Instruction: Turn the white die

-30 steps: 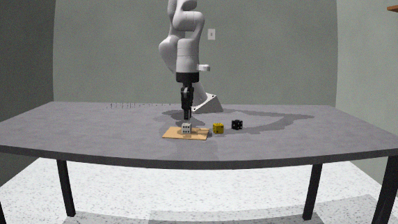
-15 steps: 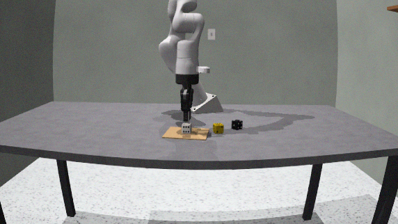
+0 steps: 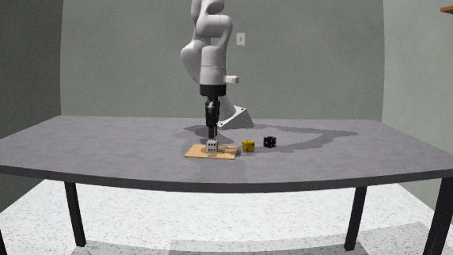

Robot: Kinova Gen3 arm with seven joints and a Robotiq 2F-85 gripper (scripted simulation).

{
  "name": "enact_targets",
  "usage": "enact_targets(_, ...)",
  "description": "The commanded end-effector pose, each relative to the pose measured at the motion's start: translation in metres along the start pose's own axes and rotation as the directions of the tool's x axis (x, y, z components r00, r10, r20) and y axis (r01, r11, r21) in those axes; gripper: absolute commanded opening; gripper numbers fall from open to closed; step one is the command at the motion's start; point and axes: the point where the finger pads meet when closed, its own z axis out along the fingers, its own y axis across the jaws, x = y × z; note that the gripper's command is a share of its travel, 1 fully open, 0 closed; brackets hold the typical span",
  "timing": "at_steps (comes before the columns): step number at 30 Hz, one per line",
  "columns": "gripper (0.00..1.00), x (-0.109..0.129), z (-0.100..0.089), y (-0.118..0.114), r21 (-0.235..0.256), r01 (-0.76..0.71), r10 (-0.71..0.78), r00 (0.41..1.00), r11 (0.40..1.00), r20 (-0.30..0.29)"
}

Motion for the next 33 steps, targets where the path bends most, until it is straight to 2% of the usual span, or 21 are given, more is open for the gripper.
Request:
enact_targets(1, 0.46, 0.0, 0.0, 0.0, -0.001, 0.0, 0.0, 1.0, 1.0, -0.001)
enact_targets(23, 0.46, 0.0, -0.002, 0.0, -0.001, 0.0, 0.0, 1.0, 1.0, -0.001)
enact_targets(33, 0.46, 0.0, -0.027, 0.0, -0.001, 0.0, 0.0, 1.0, 1.0, -0.001)
